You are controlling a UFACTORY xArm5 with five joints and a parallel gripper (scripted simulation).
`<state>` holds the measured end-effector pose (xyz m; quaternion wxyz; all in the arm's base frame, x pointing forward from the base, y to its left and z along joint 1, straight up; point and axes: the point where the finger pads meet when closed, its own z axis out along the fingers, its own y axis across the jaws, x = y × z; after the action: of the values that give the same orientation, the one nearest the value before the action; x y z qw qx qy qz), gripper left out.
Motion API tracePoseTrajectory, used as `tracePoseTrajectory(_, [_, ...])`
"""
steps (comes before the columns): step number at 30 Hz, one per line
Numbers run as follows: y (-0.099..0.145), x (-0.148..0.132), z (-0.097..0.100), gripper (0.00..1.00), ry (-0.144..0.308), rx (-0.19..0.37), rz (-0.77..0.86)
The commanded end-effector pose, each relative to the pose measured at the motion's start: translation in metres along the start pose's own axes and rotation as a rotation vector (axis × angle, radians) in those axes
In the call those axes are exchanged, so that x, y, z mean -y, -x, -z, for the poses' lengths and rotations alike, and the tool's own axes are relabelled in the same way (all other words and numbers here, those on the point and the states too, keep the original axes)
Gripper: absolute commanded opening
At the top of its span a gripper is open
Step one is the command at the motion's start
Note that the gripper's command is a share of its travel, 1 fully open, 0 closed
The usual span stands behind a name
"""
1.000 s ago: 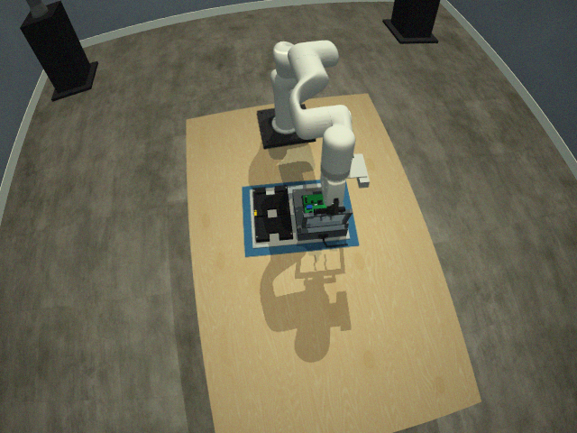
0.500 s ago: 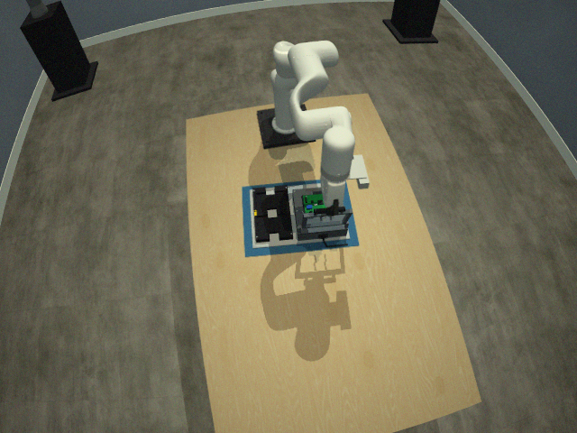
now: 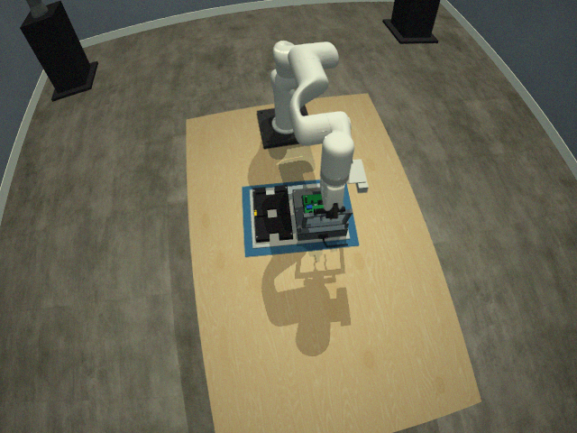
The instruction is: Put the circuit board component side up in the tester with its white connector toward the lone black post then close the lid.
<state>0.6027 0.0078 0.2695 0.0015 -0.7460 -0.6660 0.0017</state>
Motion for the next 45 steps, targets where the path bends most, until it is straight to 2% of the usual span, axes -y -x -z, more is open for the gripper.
tracePoseTrajectory(1, [-0.0001, -0.0008, -0.0052, 0.52, 0.005, -0.001, 0.000])
tracePoseTrajectory(9, [-0.0001, -0.0009, -0.0131, 0.52, 0.005, -0.001, 0.000])
tracePoseTrajectory(29, [-0.0002, -0.0010, -0.0144, 0.52, 0.005, -0.001, 0.000])
tracePoseTrajectory(30, [-0.0002, -0.0010, -0.0144, 0.00, 0.005, -0.001, 0.000])
tracePoseTrajectory(45, [-0.0002, -0.0010, -0.0144, 0.00, 0.005, -0.001, 0.000])
